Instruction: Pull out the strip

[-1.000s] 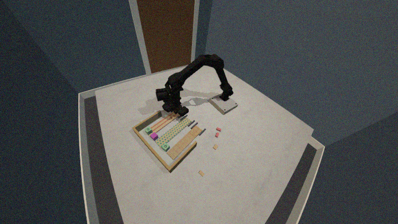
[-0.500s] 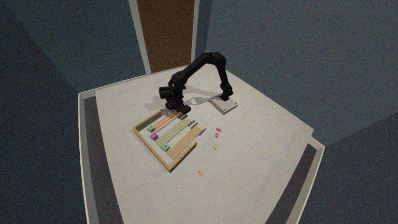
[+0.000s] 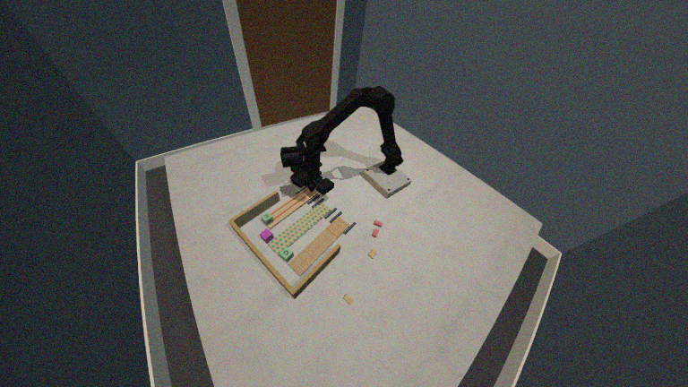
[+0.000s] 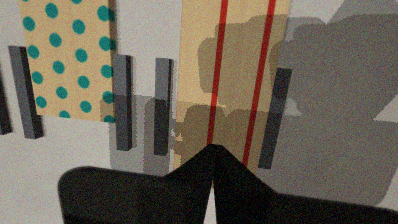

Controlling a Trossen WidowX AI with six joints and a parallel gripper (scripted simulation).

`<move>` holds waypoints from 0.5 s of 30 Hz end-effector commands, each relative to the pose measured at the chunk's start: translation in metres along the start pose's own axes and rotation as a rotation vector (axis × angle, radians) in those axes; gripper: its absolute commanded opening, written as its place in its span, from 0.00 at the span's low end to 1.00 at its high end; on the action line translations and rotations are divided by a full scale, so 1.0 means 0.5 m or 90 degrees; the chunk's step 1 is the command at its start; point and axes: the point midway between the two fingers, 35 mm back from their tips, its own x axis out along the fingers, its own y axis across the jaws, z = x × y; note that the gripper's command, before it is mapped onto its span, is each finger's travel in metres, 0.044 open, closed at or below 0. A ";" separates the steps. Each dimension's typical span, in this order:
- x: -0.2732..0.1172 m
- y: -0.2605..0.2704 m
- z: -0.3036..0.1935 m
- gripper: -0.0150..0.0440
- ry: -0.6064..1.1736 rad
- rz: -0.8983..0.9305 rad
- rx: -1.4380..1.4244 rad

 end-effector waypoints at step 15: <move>0.014 0.001 -0.069 0.25 0.019 0.003 -0.001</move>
